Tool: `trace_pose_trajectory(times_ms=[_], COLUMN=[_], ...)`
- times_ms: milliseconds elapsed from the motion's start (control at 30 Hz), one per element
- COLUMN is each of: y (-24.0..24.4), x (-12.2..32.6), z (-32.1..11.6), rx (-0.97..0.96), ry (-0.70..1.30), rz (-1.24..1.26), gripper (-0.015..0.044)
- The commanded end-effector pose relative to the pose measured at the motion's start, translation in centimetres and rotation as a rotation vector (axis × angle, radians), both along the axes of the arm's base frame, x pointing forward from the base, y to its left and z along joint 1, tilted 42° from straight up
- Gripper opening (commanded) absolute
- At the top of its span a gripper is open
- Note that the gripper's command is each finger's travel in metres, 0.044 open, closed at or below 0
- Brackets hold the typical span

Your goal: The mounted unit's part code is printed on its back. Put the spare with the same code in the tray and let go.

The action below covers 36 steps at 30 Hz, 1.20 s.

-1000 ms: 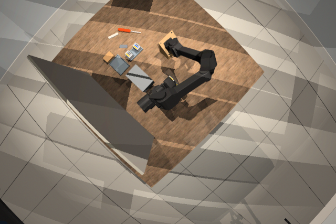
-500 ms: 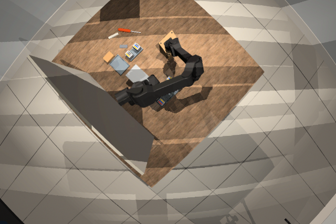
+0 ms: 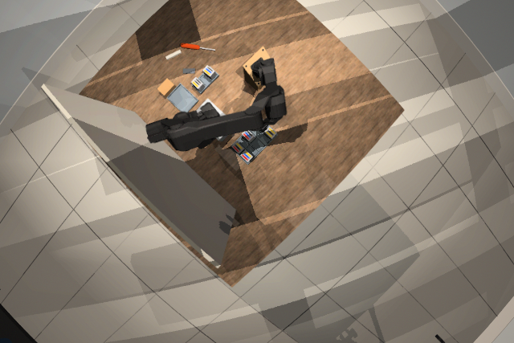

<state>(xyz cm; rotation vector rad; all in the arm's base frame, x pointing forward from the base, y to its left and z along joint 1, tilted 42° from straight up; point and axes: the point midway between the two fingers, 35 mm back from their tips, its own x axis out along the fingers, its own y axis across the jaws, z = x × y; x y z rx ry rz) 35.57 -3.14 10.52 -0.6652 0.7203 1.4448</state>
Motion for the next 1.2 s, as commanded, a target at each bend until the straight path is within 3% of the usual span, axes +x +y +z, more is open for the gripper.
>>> trace_pose_trajectory(times_ms=[0,1000,1167], y=[-2.0,-14.7,-14.9], x=[0.6,-0.7,-0.8], z=[-1.5,-15.4,-15.7], rx=[-0.007,0.034,0.036], ry=[-0.007,-0.036,-0.037], rz=[0.012,0.094,0.096], gripper=[0.0,0.0,0.0])
